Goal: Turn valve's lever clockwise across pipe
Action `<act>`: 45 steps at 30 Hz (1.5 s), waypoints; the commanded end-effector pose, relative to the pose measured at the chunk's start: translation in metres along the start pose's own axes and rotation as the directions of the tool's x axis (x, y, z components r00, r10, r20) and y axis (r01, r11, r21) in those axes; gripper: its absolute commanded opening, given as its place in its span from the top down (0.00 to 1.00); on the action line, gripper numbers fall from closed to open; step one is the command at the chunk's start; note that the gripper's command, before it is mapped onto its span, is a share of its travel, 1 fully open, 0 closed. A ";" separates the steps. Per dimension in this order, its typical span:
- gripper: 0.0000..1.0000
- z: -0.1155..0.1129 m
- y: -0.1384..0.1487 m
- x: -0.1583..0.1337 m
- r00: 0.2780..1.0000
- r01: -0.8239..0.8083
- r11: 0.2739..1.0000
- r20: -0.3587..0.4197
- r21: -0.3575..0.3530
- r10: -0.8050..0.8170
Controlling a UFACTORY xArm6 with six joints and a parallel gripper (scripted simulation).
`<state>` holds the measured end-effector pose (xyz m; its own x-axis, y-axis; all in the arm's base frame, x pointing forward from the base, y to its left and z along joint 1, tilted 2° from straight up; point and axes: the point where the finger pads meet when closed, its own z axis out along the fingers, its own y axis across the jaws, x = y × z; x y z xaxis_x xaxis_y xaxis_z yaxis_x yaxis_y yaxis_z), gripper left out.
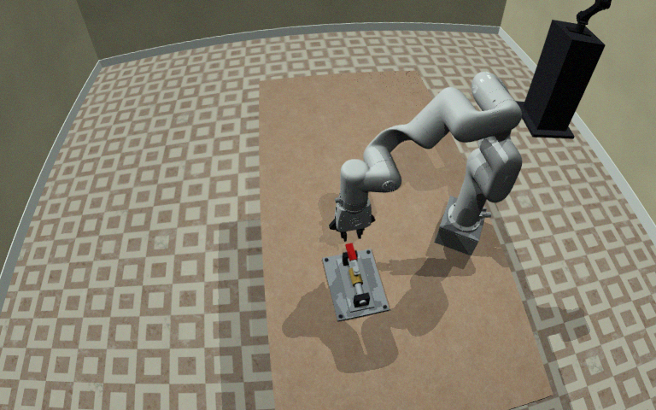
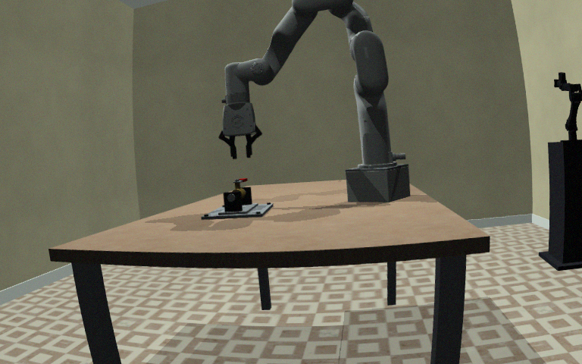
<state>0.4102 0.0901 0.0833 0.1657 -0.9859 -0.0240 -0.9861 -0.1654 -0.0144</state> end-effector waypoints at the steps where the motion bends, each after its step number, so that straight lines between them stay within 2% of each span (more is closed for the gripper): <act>1: 0.32 -0.001 -0.001 0.000 1.000 0.000 1.000 0.000 0.004 0.000; 45: 0.32 0.004 -0.001 0.000 1.000 0.000 1.000 0.000 0.004 0.000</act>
<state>0.4103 0.0902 0.0791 0.1655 -0.9859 -0.0240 -0.9862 -0.1652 -0.0143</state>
